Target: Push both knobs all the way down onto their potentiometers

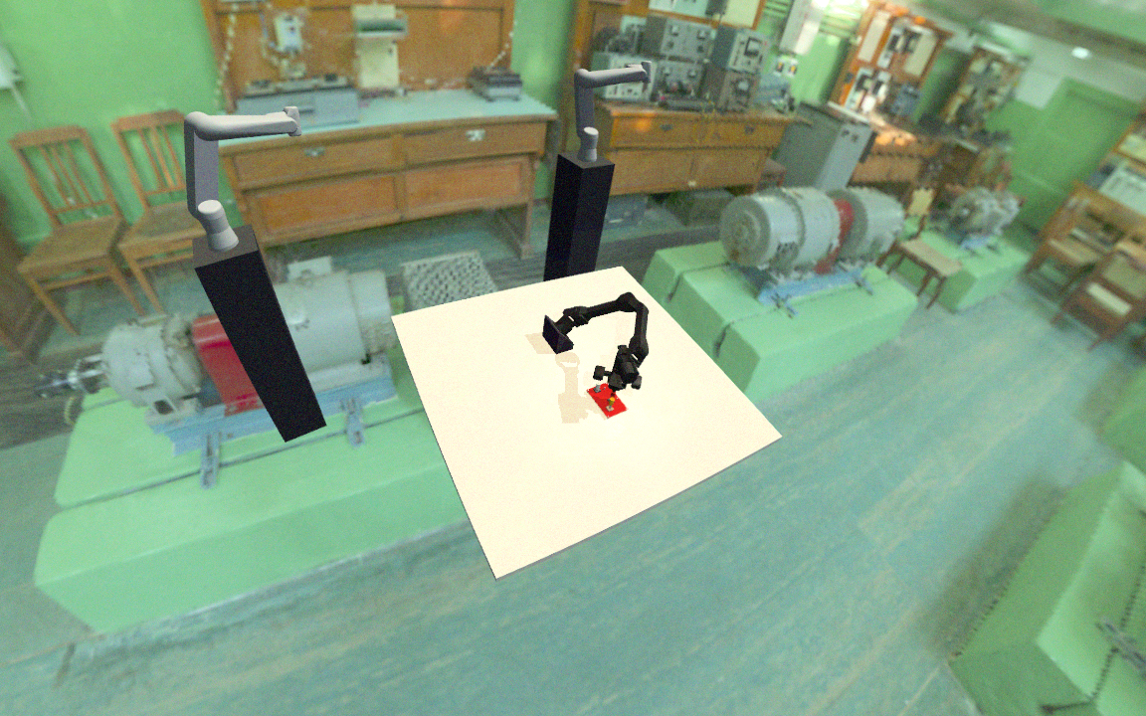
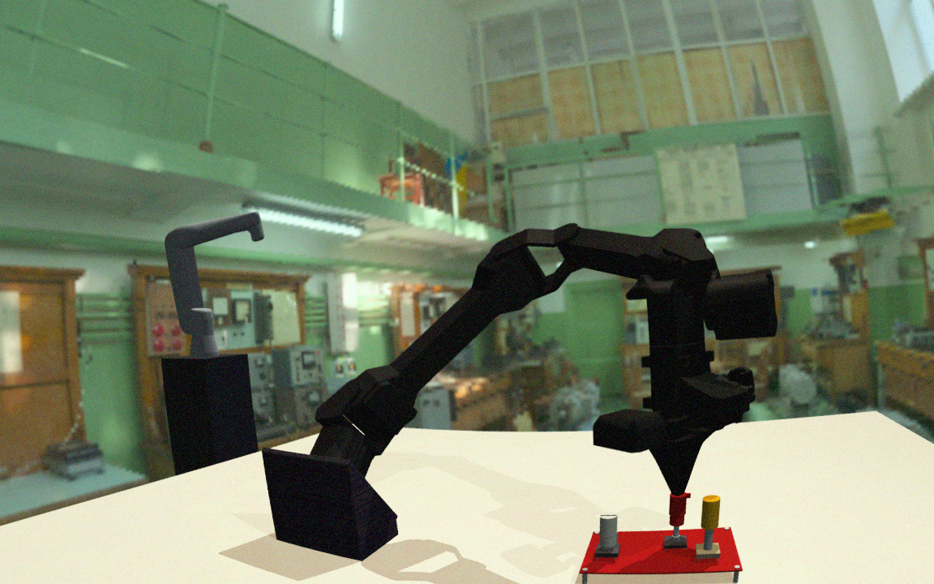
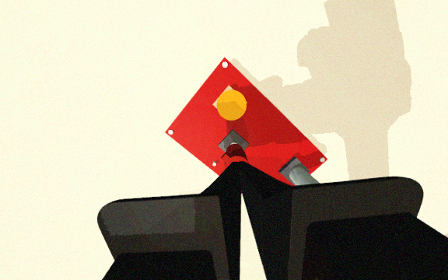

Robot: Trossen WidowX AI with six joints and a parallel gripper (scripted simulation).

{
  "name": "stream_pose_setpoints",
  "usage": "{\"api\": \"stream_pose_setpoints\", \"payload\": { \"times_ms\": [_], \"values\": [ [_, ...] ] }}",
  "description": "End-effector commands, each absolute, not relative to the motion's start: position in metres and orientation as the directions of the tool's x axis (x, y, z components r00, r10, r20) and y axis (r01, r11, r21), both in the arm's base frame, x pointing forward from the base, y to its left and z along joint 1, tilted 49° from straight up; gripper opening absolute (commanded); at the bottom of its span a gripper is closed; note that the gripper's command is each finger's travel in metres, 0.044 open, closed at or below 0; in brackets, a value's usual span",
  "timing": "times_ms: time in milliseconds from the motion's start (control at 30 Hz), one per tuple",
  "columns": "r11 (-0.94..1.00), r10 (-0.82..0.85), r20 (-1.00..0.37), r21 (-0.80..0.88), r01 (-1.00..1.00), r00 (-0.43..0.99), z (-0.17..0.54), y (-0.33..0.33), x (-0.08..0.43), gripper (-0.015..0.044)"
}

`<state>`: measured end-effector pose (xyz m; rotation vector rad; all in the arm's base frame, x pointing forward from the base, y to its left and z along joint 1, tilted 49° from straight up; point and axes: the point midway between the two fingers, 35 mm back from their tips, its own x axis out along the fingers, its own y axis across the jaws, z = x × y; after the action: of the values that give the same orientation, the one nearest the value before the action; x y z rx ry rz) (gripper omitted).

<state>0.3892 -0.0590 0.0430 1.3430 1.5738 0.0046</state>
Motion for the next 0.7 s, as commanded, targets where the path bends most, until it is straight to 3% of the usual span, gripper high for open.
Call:
{"api": "stream_pose_setpoints", "payload": {
  "times_ms": [0,667],
  "values": [
    [0.384,0.738,-0.661,0.577,0.721,0.135,0.0377,-0.0498,0.3923,0.0000],
    [0.384,0.738,-0.661,0.577,0.721,0.135,0.0346,-0.0462,0.3929,0.0000]
  ]
}}
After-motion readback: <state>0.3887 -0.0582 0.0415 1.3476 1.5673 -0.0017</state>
